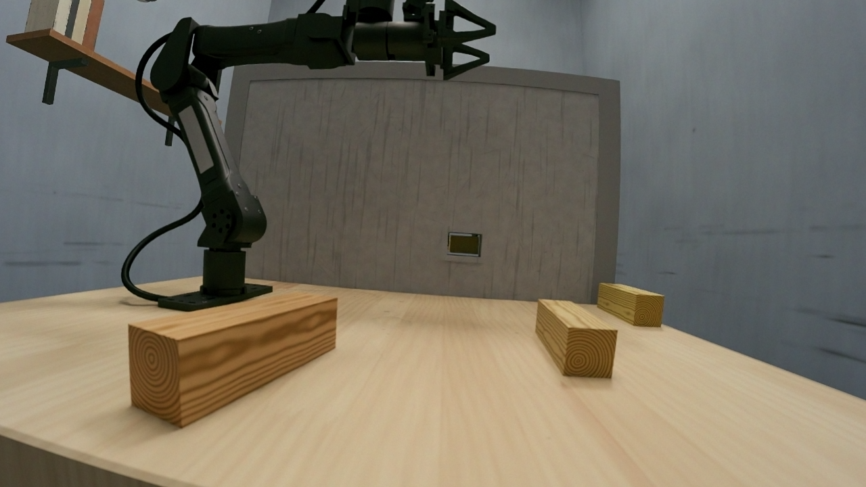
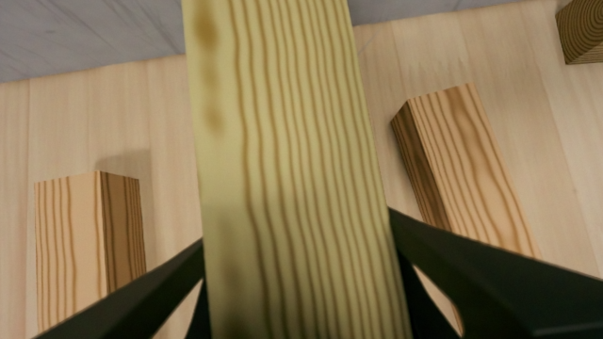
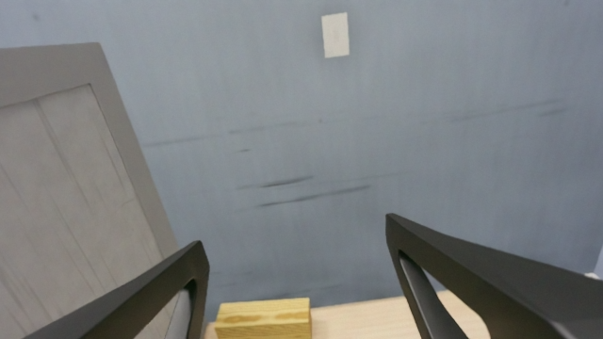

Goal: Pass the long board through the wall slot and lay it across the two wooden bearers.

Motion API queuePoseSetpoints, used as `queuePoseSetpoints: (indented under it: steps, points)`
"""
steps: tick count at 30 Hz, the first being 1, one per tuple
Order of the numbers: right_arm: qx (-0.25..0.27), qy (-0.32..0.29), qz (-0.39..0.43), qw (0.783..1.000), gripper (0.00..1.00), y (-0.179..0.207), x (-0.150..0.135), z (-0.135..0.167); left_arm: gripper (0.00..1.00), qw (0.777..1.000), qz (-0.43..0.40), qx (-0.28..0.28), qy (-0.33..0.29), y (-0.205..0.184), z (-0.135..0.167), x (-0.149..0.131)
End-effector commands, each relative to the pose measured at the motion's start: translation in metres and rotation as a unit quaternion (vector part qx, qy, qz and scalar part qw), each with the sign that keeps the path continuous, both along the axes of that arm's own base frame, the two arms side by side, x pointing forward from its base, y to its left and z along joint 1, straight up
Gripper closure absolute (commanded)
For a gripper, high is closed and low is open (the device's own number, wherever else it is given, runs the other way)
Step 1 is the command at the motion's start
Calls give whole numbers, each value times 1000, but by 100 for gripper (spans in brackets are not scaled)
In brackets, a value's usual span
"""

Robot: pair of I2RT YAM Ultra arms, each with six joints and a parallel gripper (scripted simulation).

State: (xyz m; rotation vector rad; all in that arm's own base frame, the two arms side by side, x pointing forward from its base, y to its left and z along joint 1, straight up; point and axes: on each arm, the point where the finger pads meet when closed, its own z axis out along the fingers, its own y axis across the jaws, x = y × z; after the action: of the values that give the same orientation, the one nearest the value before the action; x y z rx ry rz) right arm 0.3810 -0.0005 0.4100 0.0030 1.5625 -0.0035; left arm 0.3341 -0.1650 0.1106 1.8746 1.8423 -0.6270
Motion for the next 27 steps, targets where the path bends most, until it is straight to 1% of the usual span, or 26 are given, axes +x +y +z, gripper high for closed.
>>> queuePoseSetpoints:
  steps: [1, 2, 3, 11, 14, 15, 16, 19, 20, 23, 25, 27]
  points:
    - [-4, 3, -3, 1000, 22, -1, 3, -2, 100, 999, -7, -41, -33, -7, 37, 4]
    - [-4, 3, -3, 1000, 22, -1, 3, -2, 100, 999, -13, -40, -25, -4, 31, 1]
    - [-4, 3, -3, 1000, 22, -1, 3, -2, 100, 999, -14, -41, -34, -3, 37, 2]
    - [-4, 3, -3, 1000, 22, -1, 3, -2, 100, 999, -11, -38, -34, 11, 37, 5]
    - [-4, 3, -3, 1000, 22, -1, 3, -2, 100, 999, -10, -35, -11, 16, 22, 4]
    - [-4, 3, -3, 1000, 22, -1, 3, -2, 100, 999, -10, -34, -11, 18, 22, 4]
    - [-4, 3, -3, 1000, 22, -1, 3, -2, 100, 999, -7, -36, -19, 17, 27, 6]
    - [-4, 3, -3, 1000, 22, -1, 3, -2, 100, 999, -11, -34, -16, 20, 25, 4]
    - [-4, 3, -3, 1000, 22, -1, 3, -2, 100, 999, -16, -34, -15, 12, 24, 6]
    - [-4, 3, -3, 1000, 22, -1, 3, -2, 100, 999, -18, -37, -32, 9, 35, 4]
    - [-4, 3, -3, 1000, 22, -1, 3, -2, 100, 999, -17, -35, -20, 10, 28, 3]
    - [-4, 3, -3, 1000, 22, -1, 3, -2, 100, 999, -15, -35, -20, 12, 27, 5]
